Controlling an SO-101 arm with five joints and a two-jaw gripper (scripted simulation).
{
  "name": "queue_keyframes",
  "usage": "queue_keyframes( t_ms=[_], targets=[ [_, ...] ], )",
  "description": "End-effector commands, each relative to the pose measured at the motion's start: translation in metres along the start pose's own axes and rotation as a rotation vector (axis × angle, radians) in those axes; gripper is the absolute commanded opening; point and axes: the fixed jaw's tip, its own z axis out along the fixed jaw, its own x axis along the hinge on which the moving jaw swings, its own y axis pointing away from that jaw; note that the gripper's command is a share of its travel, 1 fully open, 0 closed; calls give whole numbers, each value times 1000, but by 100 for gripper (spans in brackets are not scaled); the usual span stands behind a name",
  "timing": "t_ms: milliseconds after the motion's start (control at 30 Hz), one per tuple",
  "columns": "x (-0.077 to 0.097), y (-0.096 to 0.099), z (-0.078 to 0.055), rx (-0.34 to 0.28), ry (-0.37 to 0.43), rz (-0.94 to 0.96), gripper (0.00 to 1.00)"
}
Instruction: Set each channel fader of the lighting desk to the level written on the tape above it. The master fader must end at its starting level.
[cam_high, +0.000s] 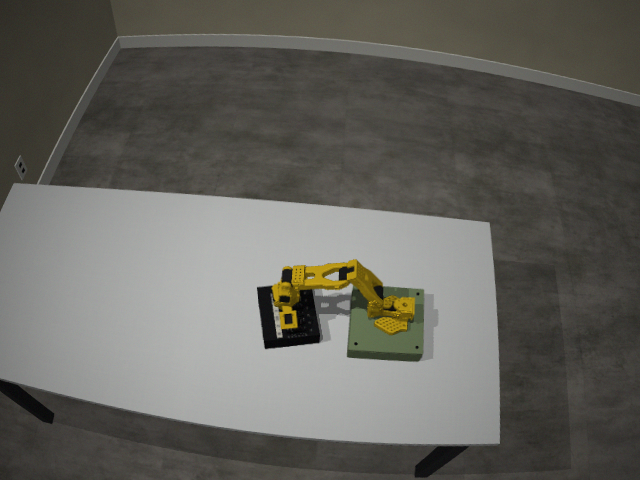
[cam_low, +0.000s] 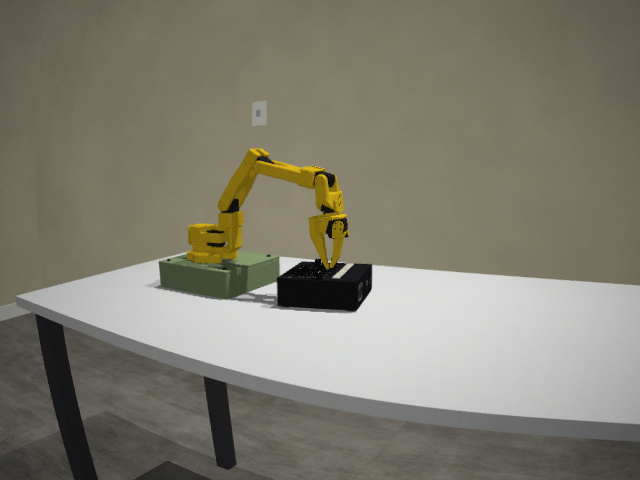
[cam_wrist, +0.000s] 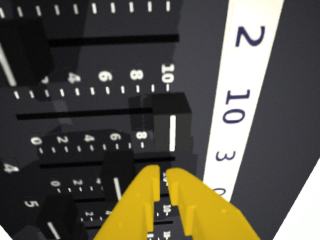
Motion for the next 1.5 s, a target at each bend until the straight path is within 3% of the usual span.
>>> queue_keyframes(
  t_ms=[0,1467],
  targets=[
    [3,15,12,-77,-15,16,0],
    [3,24,17,-77,-15,16,0]
  ],
)
